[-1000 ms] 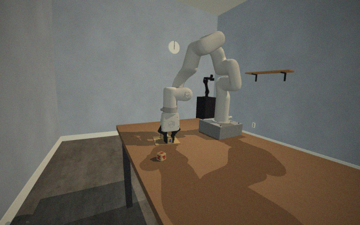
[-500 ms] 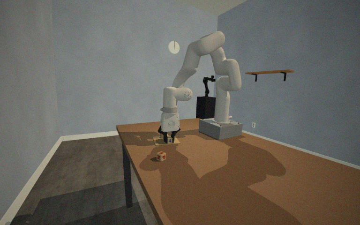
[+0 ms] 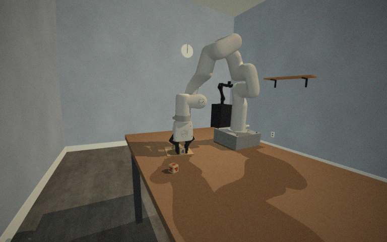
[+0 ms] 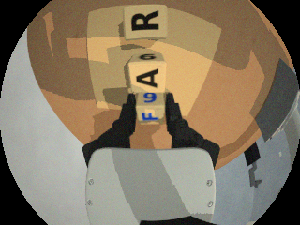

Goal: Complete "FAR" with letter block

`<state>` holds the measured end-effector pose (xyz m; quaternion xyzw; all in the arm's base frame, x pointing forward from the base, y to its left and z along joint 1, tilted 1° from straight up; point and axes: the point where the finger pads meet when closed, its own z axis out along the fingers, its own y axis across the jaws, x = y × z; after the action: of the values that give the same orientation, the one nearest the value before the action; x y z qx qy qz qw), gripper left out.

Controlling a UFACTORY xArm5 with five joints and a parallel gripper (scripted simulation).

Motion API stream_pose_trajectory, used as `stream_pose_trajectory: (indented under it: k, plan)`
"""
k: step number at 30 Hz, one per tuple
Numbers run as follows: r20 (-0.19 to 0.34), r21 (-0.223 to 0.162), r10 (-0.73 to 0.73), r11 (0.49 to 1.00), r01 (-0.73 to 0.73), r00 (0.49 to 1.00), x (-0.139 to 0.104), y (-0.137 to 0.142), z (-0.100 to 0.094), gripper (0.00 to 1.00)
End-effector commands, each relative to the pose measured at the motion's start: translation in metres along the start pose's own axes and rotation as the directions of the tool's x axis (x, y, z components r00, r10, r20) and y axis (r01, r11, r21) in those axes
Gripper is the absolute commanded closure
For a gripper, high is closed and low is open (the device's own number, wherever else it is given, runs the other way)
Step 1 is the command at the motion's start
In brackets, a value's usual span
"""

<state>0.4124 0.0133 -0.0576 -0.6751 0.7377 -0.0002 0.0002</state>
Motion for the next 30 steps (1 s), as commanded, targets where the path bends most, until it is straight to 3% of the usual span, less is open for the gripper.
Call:
stream_pose_trajectory:
  k: [1,4,19,24,30]
  plan:
    - [0.000,0.003,0.000,1.000,0.000,1.000,0.000,-0.001,-0.001,0.57]
    - [0.000,0.003,0.000,1.000,0.000,1.000,0.000,-0.001,-0.001,0.53]
    - [0.000,0.003,0.000,1.000,0.000,1.000,0.000,-0.001,-0.004,0.53]
    - [0.000,0.003,0.000,1.000,0.000,1.000,0.000,-0.001,-0.019,0.53]
    - [0.000,0.003,0.000,1.000,0.000,1.000,0.001,-0.001,-0.050,0.53]
